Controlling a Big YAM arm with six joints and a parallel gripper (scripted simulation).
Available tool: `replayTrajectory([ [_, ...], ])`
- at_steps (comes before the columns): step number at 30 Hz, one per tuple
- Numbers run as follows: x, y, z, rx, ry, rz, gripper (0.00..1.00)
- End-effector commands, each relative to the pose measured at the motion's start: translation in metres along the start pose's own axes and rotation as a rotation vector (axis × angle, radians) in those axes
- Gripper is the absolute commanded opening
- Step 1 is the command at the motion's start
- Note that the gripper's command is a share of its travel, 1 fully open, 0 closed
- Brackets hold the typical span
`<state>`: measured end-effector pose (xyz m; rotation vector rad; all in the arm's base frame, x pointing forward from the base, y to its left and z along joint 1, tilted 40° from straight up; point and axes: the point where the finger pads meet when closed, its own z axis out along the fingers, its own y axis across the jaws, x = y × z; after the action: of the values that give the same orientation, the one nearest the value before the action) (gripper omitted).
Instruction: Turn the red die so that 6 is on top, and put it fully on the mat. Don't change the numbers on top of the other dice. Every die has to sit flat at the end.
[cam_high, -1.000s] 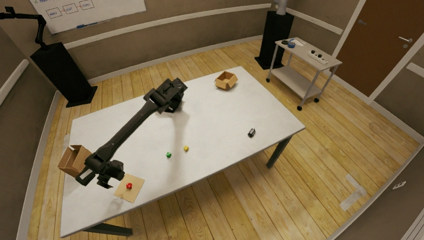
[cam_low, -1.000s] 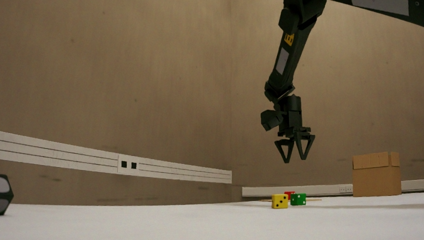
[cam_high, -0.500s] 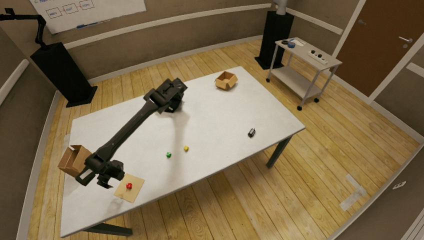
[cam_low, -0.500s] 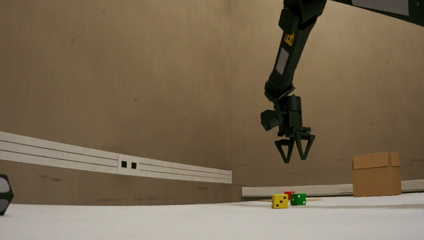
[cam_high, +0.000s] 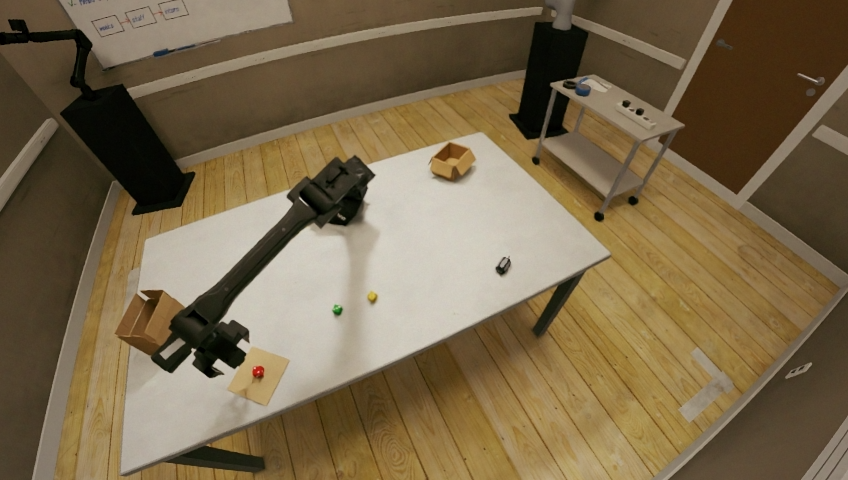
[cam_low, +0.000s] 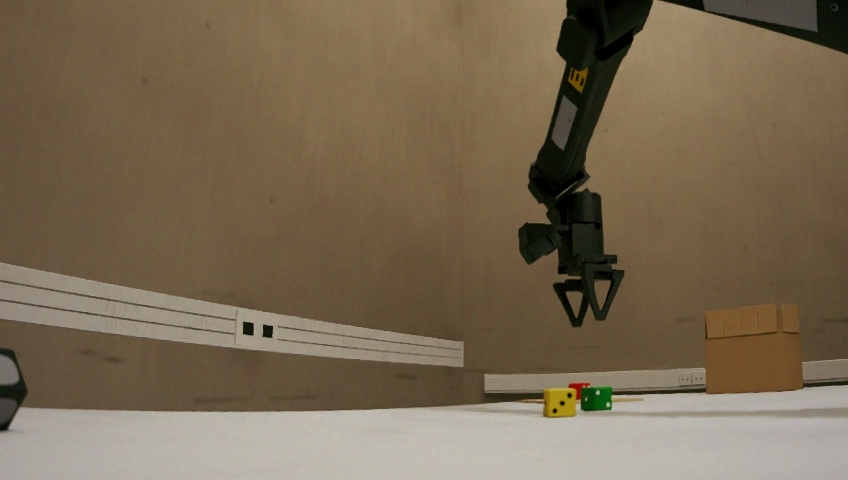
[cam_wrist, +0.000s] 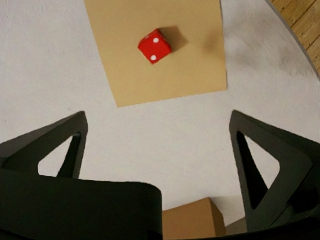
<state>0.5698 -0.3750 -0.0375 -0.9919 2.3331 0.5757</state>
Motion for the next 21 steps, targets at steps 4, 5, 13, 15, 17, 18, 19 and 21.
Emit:
replayTrajectory([
  [4,-0.032,-0.014,-0.018,0.058,0.004,0.22,1.0],
  [5,-0.032,-0.013,-0.017,0.056,0.004,0.237,1.0],
  [13,-0.026,-0.003,-0.003,0.032,0.002,0.588,1.0],
  [15,-0.027,-0.003,-0.002,0.032,0.0,0.66,1.0],
  [17,-0.027,-0.003,-0.002,0.032,0.0,0.698,1.0],
  [18,-0.026,-0.003,-0.002,0.034,-0.002,0.763,1.0],
  [19,-0.026,-0.003,-0.002,0.034,-0.003,0.783,1.0],
  [21,-0.026,-0.003,-0.002,0.034,-0.003,0.783,1.0],
])
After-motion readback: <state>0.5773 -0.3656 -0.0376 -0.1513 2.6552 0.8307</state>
